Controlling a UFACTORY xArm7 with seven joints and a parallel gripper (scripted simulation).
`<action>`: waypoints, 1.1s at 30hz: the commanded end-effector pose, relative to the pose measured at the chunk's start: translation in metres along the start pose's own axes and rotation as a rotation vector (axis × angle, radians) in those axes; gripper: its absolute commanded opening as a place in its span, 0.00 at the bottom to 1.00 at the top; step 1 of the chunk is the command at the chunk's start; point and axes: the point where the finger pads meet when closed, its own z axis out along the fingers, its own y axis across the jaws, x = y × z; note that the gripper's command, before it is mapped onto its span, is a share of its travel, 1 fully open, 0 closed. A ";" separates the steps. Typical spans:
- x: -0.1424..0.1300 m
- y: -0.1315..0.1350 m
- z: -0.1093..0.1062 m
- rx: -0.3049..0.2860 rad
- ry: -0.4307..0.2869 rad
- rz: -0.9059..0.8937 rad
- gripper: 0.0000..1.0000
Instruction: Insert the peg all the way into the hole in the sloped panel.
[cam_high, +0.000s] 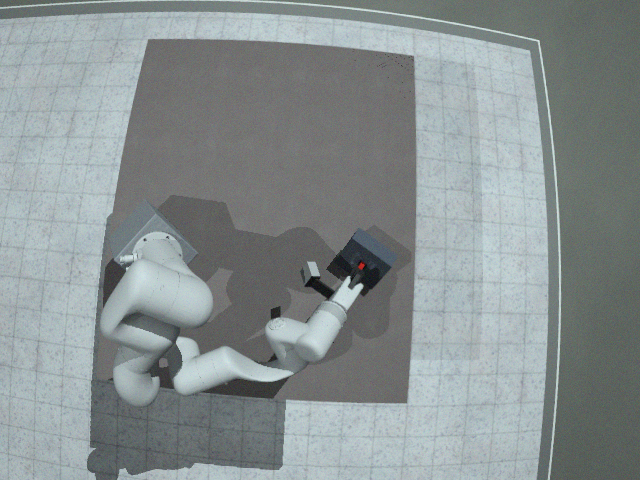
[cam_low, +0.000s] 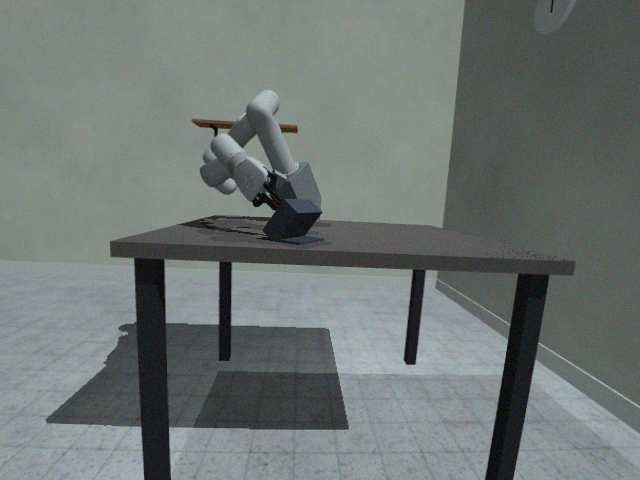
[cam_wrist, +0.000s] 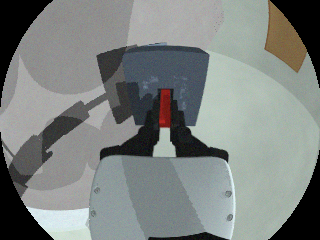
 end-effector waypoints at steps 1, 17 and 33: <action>0.000 0.002 0.003 -0.002 -0.002 -0.002 0.00; 0.000 0.001 0.001 -0.002 -0.001 -0.002 0.30; -0.001 0.001 -0.001 -0.002 -0.002 -0.002 1.00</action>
